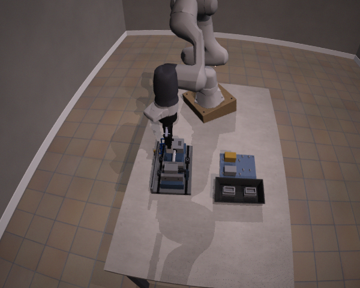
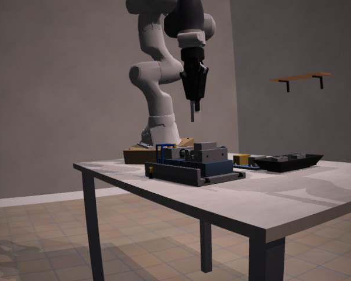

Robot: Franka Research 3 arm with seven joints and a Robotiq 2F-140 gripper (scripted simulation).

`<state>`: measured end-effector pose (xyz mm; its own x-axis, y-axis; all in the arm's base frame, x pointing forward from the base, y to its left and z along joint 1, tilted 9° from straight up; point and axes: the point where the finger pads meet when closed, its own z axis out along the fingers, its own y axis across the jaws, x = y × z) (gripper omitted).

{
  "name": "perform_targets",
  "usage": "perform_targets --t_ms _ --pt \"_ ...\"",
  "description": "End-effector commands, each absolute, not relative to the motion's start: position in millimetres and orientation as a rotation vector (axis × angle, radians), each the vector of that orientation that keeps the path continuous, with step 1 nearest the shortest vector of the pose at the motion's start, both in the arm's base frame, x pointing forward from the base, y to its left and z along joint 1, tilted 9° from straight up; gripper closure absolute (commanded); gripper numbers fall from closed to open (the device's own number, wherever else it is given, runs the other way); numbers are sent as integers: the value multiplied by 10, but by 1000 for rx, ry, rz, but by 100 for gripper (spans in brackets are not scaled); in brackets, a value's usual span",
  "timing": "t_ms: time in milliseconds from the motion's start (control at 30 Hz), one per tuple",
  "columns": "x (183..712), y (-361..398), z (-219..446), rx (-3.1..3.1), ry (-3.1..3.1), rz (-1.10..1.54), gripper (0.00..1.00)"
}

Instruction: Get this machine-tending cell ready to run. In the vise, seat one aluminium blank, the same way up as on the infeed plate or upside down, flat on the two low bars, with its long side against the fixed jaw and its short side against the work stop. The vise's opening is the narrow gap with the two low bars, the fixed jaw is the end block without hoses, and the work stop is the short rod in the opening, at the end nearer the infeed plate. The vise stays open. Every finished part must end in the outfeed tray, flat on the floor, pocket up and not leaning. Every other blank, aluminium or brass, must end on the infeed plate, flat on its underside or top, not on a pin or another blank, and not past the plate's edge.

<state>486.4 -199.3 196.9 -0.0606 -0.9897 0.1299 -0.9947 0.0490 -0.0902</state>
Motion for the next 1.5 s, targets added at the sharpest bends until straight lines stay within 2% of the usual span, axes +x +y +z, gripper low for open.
perform_targets --t_ms 0,467,1467 --pt "4838 -1965 1974 2136 -2238 227 100" --pt "4841 -1967 1975 2147 -2227 226 100" --pt "4969 -2115 2009 2634 -1556 198 100"
